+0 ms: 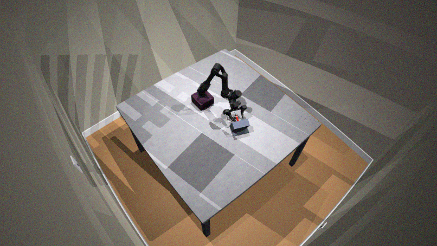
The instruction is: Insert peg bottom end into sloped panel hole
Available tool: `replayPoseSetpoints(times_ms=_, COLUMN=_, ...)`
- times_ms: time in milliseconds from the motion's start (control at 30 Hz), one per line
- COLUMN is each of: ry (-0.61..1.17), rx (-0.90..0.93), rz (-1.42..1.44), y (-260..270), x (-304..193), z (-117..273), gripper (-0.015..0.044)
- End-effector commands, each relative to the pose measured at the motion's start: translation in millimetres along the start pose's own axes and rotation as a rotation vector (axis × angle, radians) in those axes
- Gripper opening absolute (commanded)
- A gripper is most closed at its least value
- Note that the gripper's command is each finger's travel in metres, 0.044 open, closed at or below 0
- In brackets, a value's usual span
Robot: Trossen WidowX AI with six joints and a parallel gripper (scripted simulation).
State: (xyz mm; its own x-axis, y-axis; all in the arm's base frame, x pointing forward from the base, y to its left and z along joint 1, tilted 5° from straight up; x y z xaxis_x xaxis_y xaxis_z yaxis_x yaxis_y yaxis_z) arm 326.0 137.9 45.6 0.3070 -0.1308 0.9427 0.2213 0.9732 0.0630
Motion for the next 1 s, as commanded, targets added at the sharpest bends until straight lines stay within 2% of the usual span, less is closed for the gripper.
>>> replayPoseSetpoints(times_ms=0, ry=0.002, rx=0.000, rz=-0.005, y=0.7, x=-0.2, z=5.1, gripper=0.0440)
replayPoseSetpoints(times_ms=967, ry=0.019, rx=-0.003, rz=-0.003, y=7.3, x=-0.8, z=44.5, gripper=0.0440)
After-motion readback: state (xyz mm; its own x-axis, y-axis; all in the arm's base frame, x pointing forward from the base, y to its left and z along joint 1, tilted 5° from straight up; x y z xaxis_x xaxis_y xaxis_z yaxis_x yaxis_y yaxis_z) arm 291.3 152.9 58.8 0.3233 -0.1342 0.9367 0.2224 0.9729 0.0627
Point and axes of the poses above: the point midway between the two fingers, 35 mm back from their tips, its own z axis back along the fingers, its own y axis across the jaws, x = y × z, the point moved 2 cm from there along z, back along the fingers
